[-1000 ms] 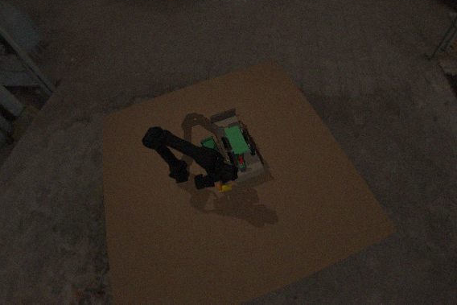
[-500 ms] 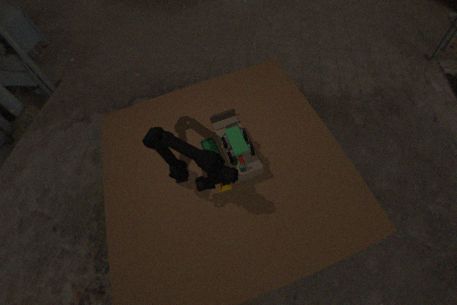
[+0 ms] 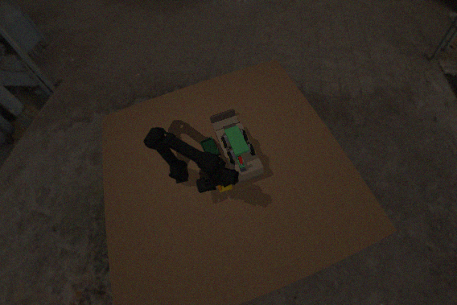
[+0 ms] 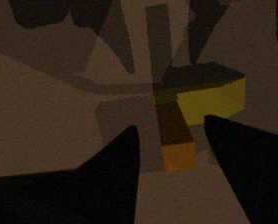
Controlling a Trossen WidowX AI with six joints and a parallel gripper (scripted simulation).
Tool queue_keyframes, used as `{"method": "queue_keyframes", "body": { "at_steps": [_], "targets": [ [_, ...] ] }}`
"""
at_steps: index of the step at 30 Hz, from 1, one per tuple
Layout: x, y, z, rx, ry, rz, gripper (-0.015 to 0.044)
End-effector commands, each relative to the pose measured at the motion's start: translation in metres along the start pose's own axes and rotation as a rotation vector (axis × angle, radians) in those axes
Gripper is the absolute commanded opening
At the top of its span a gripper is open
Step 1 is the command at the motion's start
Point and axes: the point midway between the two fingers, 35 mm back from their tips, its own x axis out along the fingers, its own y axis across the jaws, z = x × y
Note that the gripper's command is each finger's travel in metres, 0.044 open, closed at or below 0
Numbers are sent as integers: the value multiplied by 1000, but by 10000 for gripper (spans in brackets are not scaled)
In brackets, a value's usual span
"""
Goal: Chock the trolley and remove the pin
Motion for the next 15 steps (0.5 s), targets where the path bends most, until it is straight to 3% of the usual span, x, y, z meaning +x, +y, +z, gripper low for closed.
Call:
{"method": "queue_keyframes", "body": {
  "at_steps": [1, 4, 9, 15],
  "targets": [
    [7, 0, 1, -3, -4, -2, 190],
    [9, 0, 1, -3, -4, -2, 190],
    [6, 0, 0, 0, -1, 1, 59],
    [6, 0, 0, 0, -1, 1, 19]
  ]
}}
